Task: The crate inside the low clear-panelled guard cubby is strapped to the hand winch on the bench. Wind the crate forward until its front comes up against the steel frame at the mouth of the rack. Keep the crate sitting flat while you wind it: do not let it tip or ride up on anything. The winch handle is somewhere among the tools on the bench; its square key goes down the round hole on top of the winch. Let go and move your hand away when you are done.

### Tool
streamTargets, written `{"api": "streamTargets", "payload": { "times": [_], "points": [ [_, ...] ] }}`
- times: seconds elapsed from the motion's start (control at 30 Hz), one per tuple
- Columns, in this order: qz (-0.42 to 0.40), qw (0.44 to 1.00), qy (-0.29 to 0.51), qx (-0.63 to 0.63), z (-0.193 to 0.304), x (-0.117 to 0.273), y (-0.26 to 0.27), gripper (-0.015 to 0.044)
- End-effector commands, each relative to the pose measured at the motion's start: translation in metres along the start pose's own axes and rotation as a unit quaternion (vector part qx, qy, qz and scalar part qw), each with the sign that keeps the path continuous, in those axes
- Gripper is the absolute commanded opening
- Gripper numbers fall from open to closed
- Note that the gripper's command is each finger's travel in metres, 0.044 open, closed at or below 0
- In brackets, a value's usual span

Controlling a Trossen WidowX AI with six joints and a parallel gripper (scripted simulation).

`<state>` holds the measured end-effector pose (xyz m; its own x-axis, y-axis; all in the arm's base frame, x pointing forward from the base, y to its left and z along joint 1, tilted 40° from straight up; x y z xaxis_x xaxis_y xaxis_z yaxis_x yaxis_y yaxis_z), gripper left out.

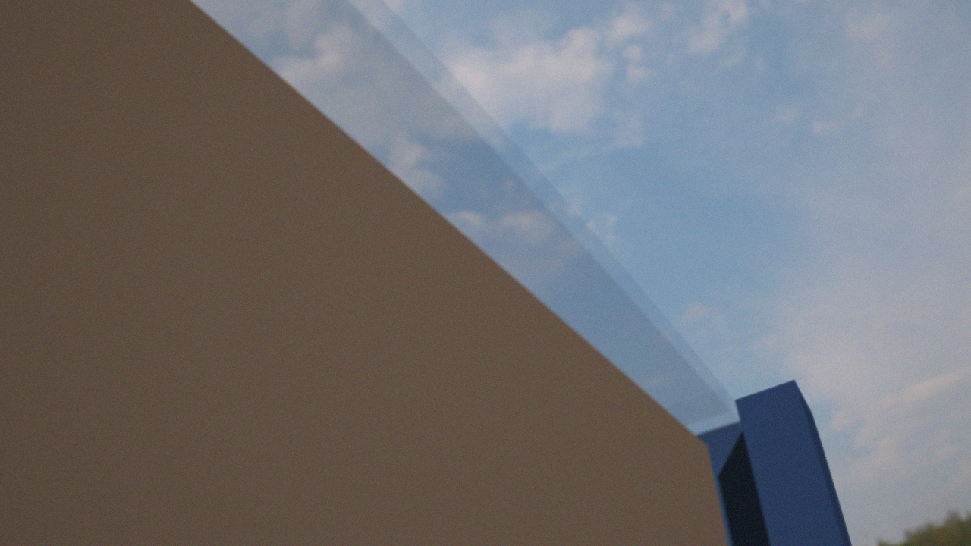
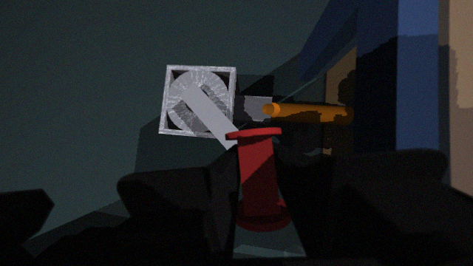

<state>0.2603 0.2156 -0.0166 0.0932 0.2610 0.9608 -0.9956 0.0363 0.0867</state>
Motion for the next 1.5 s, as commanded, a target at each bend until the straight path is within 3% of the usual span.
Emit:
{"api": "streamTargets", "payload": {
  "times": [0.0, 1.47],
  "points": [
    [0.010, 1.000, -0.006, 0.000, -0.008, -0.003, -0.008, 0.0000],
    [0.011, 1.000, -0.008, 0.000, -0.058, -0.022, -0.024, 0.0000]
  ]
}}
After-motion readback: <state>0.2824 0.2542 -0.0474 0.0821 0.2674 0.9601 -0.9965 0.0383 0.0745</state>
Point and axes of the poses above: the point midway between the two fingers, 35 mm back from their tips, its own x axis back along the fingers, its own y axis across the jaws, z = x × y, the point moved 4 cm from there along x, back along the fingers, and after that the axes turned 11 degrees about -x, right-handed, at the moved point
